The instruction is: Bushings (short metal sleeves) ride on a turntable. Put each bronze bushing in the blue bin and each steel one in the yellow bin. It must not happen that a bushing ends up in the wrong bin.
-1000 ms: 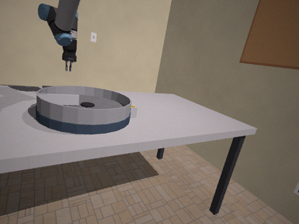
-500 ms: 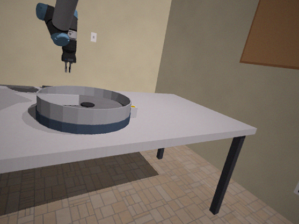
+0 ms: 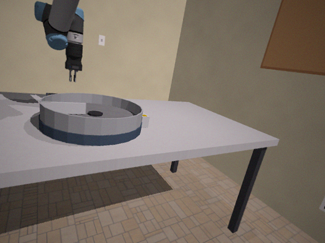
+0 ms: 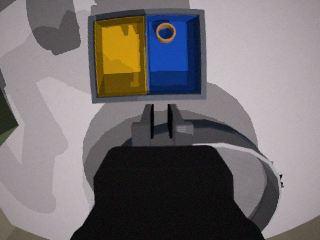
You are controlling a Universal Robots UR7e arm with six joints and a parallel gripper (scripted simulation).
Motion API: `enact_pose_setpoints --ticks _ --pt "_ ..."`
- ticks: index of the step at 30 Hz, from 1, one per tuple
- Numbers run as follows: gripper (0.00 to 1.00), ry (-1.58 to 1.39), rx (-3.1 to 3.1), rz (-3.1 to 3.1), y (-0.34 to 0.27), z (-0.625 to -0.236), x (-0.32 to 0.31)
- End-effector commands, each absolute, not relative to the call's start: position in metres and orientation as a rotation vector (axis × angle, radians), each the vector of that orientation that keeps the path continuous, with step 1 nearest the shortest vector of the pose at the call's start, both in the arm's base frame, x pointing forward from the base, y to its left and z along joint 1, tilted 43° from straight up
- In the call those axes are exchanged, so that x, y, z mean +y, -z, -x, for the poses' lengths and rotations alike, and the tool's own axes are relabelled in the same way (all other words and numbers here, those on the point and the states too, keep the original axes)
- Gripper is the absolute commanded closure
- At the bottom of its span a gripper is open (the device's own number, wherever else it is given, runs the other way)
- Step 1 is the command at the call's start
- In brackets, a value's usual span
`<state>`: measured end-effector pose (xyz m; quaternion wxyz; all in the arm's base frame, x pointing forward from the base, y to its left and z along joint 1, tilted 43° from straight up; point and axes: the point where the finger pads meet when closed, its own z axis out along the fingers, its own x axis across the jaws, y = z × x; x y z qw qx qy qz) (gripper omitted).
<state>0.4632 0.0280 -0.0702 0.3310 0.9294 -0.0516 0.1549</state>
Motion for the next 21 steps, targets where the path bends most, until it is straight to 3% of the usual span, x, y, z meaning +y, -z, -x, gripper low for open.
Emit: enact_pose_setpoints --ticks 1,21 --pt "0.60 -0.411 -0.131 -2.433 0.054 -0.452 0.001" --pt "0.60 -0.410 -0.131 -2.433 0.004 -0.411 -0.090"
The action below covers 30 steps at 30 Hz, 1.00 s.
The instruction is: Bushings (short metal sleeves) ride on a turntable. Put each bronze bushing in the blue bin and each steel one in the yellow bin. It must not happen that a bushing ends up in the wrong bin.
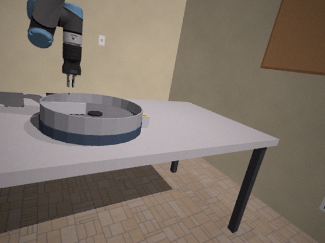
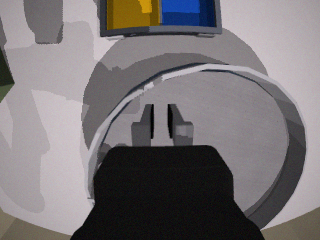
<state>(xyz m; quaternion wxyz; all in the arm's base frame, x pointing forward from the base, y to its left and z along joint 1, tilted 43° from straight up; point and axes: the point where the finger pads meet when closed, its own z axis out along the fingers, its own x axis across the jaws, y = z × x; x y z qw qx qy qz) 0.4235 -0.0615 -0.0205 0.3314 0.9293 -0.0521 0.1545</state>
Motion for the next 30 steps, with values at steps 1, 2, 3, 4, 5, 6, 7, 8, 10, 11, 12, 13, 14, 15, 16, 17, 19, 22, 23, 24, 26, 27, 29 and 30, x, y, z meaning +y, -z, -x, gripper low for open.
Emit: enact_pose_setpoints --ticks 1,2,3,4,5,6,7,8,10,11,12,13,14,15,16,17,19,22,23,24,26,27,29,30 --pt "0.60 -0.411 -0.131 -2.433 0.003 -0.410 -0.092" --pt "0.60 -0.411 -0.131 -2.433 0.003 -0.410 -0.092" --pt "0.60 -0.411 -0.131 -2.433 0.003 -0.410 -0.092" --pt "0.60 -0.411 -0.131 -2.433 0.003 -0.410 -0.092" --pt "0.60 -0.411 -0.131 -2.433 -0.002 -0.407 -0.100" --pt "0.60 -0.411 -0.131 -2.433 -0.006 -0.403 -0.109" --pt "0.60 -0.411 -0.131 -2.433 -0.011 -0.399 -0.117" --pt "0.60 -0.411 -0.131 -2.433 -0.016 -0.395 -0.125" --pt "0.60 -0.410 -0.131 -2.433 -0.020 -0.392 -0.134" --pt "0.60 -0.410 -0.131 -2.433 -0.020 -0.392 -0.134" --pt "0.60 -0.410 -0.131 -2.433 -0.020 -0.392 -0.134" --pt "0.60 -0.410 -0.131 -2.433 -0.020 -0.392 -0.134" --pt "0.60 -0.410 -0.131 -2.433 -0.020 -0.392 -0.134" --pt "0.60 -0.410 -0.131 -2.433 -0.020 -0.392 -0.134" --pt "0.60 -0.410 -0.131 -2.433 -0.025 -0.388 -0.142" --pt "0.60 -0.410 -0.131 -2.433 -0.030 -0.384 -0.151" --pt "0.60 -0.410 -0.131 -2.433 -0.039 -0.377 -0.168" --pt "0.60 -0.410 -0.131 -2.433 -0.044 -0.373 -0.176" --pt "0.60 -0.410 -0.131 -2.433 -0.044 -0.373 -0.176" --pt "0.60 -0.410 -0.131 -2.433 -0.044 -0.373 -0.176" --pt "0.60 -0.410 -0.131 -2.433 -0.044 -0.373 -0.176" --pt "0.60 -0.410 -0.131 -2.433 -0.044 -0.373 -0.176" --pt "0.60 -0.410 -0.131 -2.433 -0.044 -0.373 -0.176" --pt "0.60 -0.410 -0.131 -2.433 -0.044 -0.373 -0.176"
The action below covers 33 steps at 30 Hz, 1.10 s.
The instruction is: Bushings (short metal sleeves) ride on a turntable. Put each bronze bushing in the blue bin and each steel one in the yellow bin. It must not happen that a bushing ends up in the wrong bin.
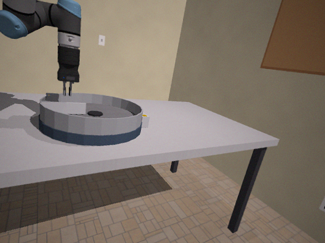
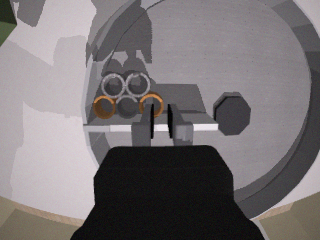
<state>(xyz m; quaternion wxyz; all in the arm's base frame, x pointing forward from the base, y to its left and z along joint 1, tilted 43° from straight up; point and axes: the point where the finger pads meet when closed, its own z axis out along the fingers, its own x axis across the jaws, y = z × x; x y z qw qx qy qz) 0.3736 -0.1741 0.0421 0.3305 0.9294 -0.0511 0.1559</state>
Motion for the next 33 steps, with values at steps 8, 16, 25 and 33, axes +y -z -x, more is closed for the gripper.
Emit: enact_pose_setpoints --ticks 8,16,25,33 --pt "0.60 -0.410 -0.132 -2.432 -0.033 -0.377 -0.185" --pt "0.60 -0.410 -0.132 -2.432 -0.026 -0.379 -0.190" --pt "0.60 -0.410 -0.131 -2.432 -0.014 -0.383 -0.202" --pt "0.60 -0.410 -0.131 -2.433 -0.011 -0.384 -0.204"
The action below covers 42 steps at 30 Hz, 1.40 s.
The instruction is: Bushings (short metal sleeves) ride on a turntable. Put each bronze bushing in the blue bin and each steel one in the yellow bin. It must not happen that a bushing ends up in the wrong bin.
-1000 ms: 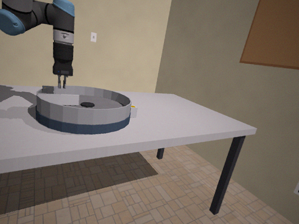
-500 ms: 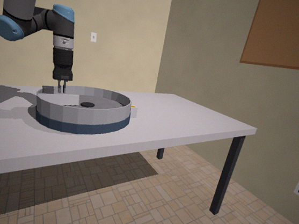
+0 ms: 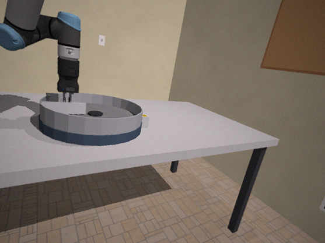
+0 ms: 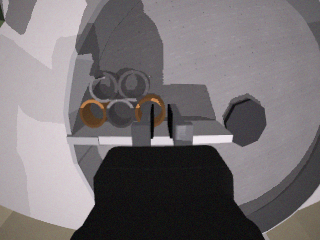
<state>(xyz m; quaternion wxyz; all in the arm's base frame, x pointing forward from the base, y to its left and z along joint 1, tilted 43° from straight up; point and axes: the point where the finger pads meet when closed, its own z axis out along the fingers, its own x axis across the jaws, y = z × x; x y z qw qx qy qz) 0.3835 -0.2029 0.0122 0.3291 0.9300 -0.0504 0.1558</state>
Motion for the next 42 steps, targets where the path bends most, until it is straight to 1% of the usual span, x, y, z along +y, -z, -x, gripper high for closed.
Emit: enact_pose_setpoints --ticks 1,42 --pt "0.60 -0.410 -0.131 -2.433 -0.011 -0.384 -0.204" --pt "0.60 -0.410 -0.131 -2.432 0.008 -0.391 -0.221"
